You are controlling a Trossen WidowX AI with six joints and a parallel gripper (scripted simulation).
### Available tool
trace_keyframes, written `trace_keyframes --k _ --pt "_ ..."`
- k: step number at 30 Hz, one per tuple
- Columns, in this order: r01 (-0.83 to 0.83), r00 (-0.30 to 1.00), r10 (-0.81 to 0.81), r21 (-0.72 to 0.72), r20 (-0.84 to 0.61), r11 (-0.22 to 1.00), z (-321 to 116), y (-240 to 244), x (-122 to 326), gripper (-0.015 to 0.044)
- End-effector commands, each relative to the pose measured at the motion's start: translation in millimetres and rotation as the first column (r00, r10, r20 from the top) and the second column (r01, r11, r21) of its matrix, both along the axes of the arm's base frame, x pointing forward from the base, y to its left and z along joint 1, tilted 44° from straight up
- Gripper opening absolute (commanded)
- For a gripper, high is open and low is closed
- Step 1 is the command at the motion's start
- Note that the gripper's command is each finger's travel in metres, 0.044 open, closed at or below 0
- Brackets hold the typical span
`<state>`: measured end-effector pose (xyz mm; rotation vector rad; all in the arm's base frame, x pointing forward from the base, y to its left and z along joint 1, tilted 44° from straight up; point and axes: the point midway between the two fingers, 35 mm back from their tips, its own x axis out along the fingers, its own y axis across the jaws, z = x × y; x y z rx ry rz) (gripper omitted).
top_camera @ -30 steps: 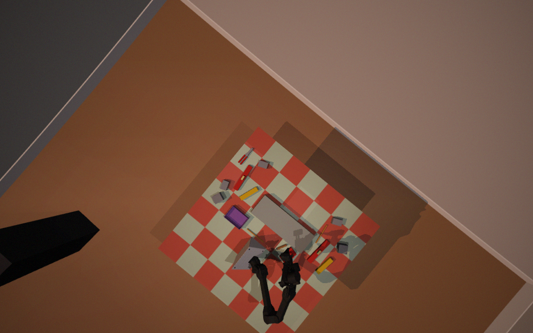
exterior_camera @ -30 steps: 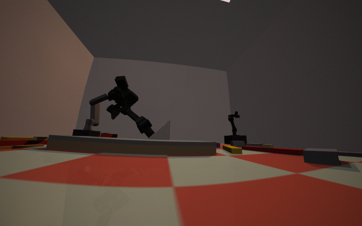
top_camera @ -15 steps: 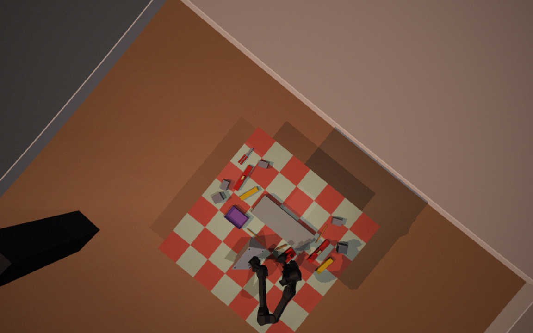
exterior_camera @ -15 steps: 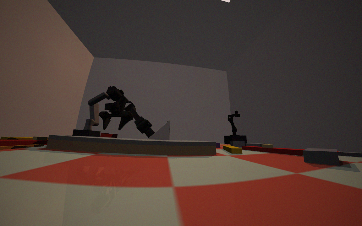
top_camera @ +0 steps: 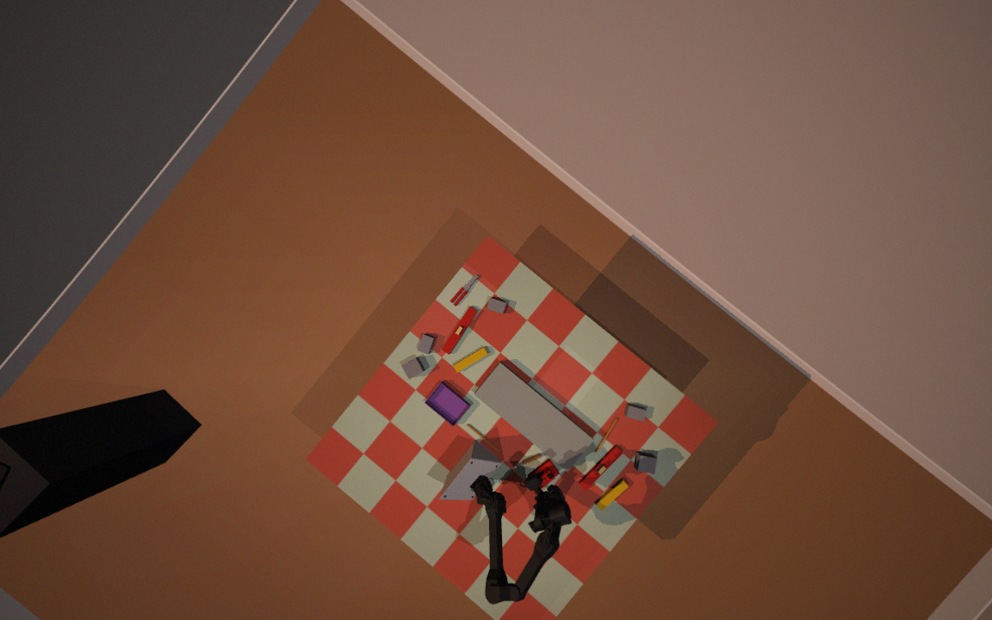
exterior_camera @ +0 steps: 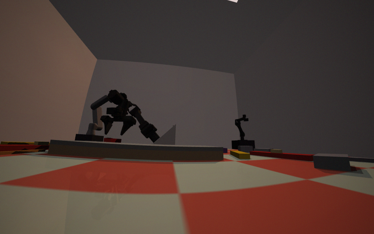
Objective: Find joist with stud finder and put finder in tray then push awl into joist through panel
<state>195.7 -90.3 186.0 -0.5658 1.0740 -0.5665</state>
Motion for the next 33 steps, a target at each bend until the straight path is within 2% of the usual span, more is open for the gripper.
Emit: trace_keyframes --k 1,33 --pt "-0.002 1.000 0.002 0.001 -0.004 1.000 1.8 -2.2 2.2 0.0440" --pt "-0.002 1.000 0.002 -0.002 -0.002 1.000 -32.7 -36.0 7.0 0.0440"
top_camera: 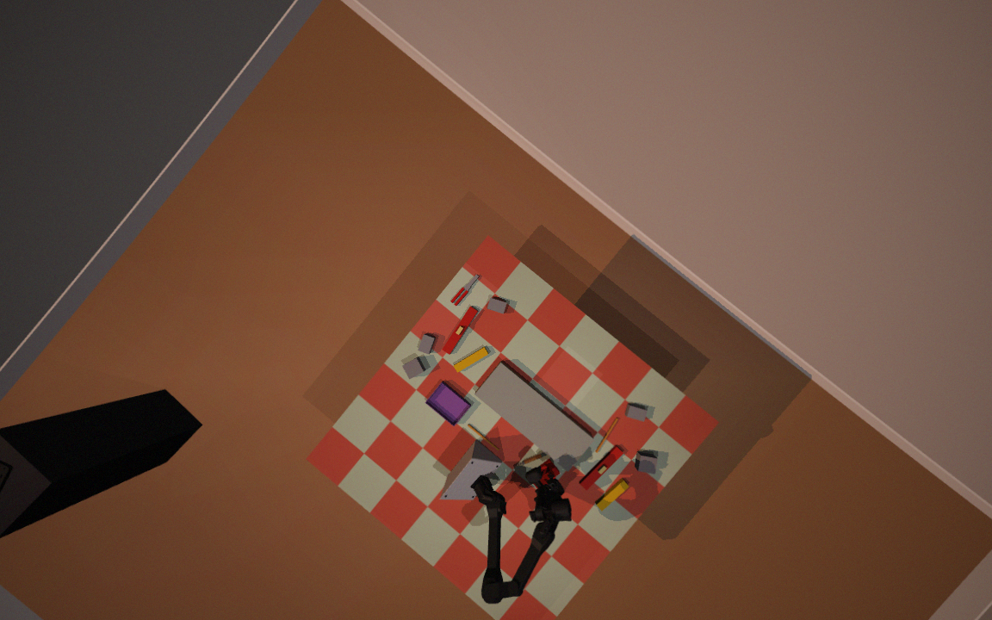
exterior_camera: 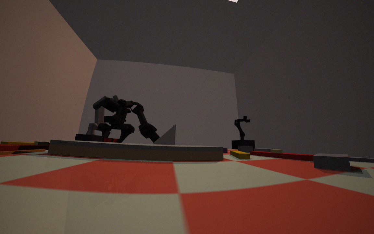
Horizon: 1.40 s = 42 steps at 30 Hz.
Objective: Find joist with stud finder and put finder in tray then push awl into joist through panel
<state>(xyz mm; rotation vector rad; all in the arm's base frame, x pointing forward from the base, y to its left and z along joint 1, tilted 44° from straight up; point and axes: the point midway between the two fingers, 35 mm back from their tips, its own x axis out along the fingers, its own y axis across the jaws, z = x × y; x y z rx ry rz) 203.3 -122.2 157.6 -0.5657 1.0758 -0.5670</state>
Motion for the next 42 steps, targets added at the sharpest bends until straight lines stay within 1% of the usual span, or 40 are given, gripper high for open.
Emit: trace_keyframes --k 1,2,6,33,39,42 --pt "-0.003 1.000 0.003 -0.002 0.000 1.000 -4.8 -4.7 -0.6 0.0440" --pt "-0.003 1.000 0.003 -0.002 0.000 1.000 -5.0 -4.9 -0.6 0.0440" --pt "-0.003 1.000 0.003 -0.002 0.000 1.000 -5.0 -4.9 -0.6 0.0335" --pt "-0.003 1.000 0.003 -0.002 0.000 1.000 -5.0 -4.9 -0.6 0.0155" --pt "0.000 1.000 0.000 0.012 -0.005 1.000 1.8 4.8 0.4 0.0000" --pt "0.002 1.000 -0.002 0.021 -0.008 1.000 8.3 13.3 0.7 0.0000"
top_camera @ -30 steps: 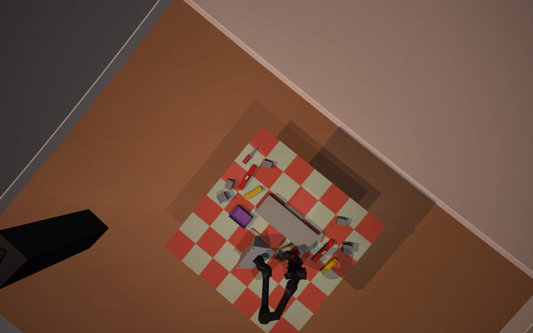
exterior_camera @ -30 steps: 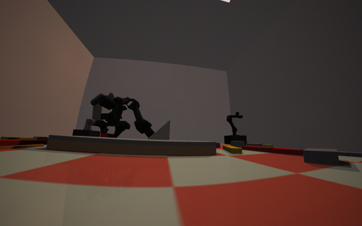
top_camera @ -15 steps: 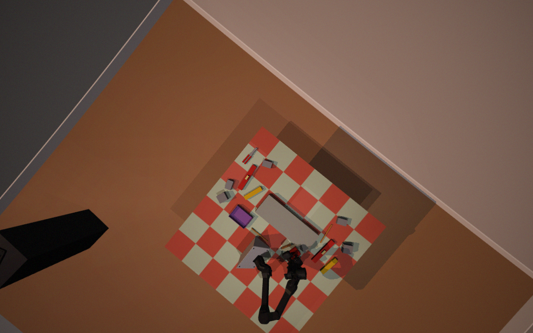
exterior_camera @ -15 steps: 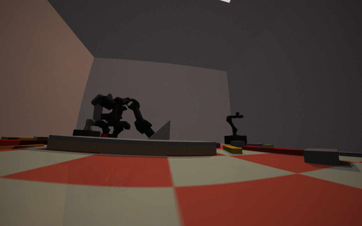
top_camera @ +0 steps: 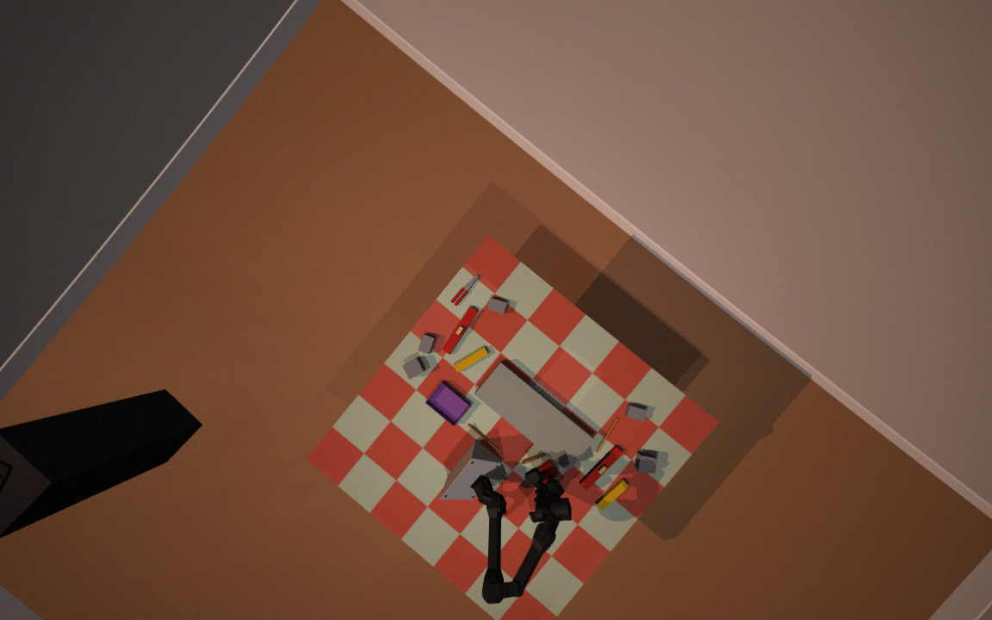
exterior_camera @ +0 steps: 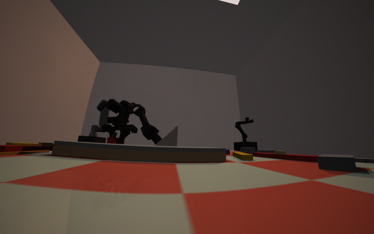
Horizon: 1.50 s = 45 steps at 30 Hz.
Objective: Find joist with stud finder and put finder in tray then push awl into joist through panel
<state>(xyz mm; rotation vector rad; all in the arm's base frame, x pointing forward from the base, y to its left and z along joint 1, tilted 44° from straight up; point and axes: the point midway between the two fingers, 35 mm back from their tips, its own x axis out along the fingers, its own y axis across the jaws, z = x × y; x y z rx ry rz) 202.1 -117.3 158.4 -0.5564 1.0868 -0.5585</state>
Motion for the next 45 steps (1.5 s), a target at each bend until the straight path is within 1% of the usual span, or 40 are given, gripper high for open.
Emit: trace_keyframes --k 1,21,25,30,45 --pt "0.002 1.000 -0.002 0.010 -0.001 1.000 9.7 11.2 1.9 0.0000" --pt "-0.003 1.000 0.003 -0.008 0.001 1.000 63.7 59.3 -8.5 0.0000" --pt "-0.006 1.000 0.006 -0.011 0.000 1.000 66.6 61.2 -7.1 0.0000" --pt "-0.022 1.000 0.022 -0.012 -0.016 1.000 72.5 65.4 8.8 0.0000" --pt "-0.088 0.993 0.087 -0.016 -0.076 0.996 86.0 79.9 76.0 0.0000"
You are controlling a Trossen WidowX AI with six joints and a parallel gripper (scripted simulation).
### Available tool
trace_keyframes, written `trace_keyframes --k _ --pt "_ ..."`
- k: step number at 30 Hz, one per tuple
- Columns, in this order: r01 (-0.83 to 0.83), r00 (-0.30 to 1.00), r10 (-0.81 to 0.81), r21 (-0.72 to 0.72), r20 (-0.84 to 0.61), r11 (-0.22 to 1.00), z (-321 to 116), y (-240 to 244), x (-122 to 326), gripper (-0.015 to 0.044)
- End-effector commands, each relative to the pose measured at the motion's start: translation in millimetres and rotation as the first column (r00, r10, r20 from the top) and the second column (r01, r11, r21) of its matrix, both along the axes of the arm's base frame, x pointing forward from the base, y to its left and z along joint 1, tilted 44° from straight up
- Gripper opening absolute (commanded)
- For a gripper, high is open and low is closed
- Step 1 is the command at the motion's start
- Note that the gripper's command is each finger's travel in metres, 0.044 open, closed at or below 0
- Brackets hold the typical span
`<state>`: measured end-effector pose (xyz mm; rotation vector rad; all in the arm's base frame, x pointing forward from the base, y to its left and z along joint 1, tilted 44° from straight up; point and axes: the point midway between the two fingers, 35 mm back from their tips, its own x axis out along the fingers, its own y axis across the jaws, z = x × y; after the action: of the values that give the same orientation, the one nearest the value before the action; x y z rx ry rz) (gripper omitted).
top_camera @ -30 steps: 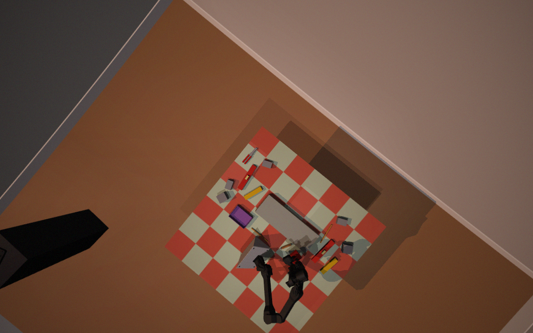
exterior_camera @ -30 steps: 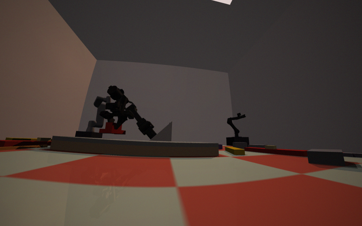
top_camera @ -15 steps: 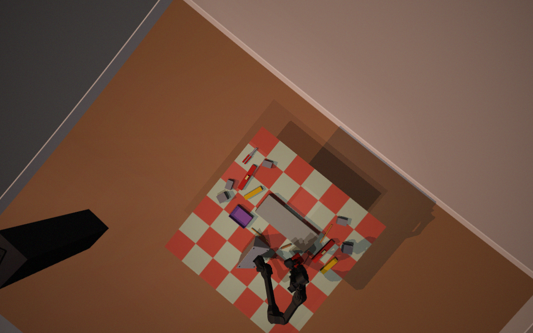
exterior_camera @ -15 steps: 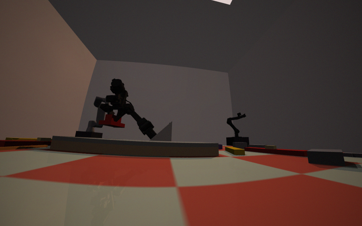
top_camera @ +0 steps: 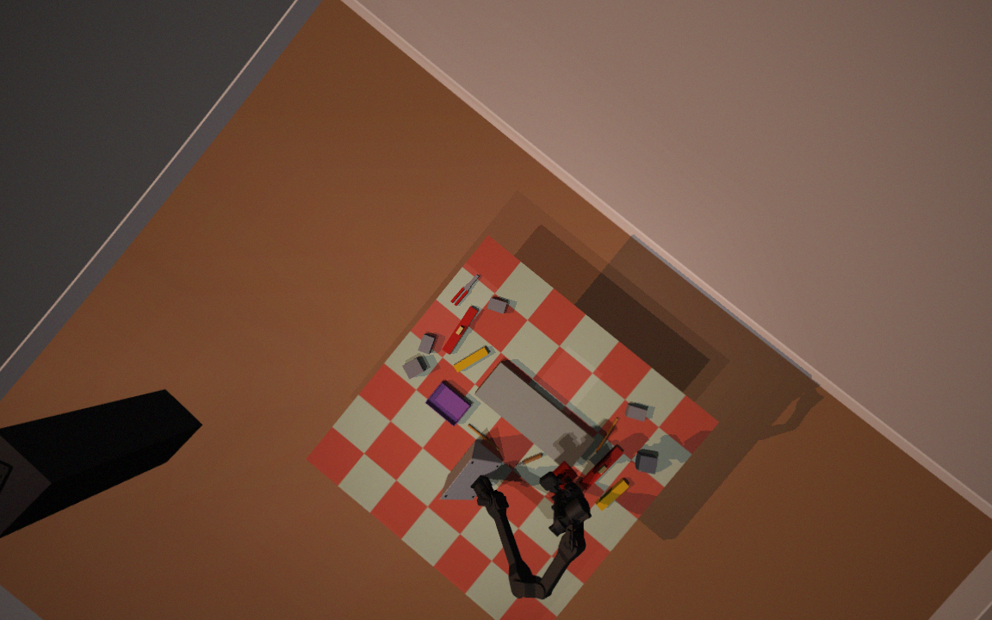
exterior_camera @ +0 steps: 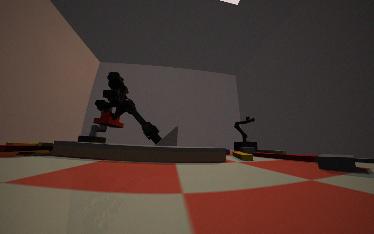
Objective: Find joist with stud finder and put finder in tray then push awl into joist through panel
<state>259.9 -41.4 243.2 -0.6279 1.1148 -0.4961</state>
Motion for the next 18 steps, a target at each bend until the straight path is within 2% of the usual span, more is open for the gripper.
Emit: trace_keyframes --k 1,14,18 --pt "-0.024 1.000 0.024 -0.001 -0.021 1.000 1.6 4.8 22.8 0.0000" --pt "-0.083 0.994 0.083 -0.006 -0.069 0.996 -0.5 13.8 85.1 0.0000" --pt "-0.090 0.993 0.090 -0.007 -0.075 0.996 -1.6 14.6 92.3 0.0000"
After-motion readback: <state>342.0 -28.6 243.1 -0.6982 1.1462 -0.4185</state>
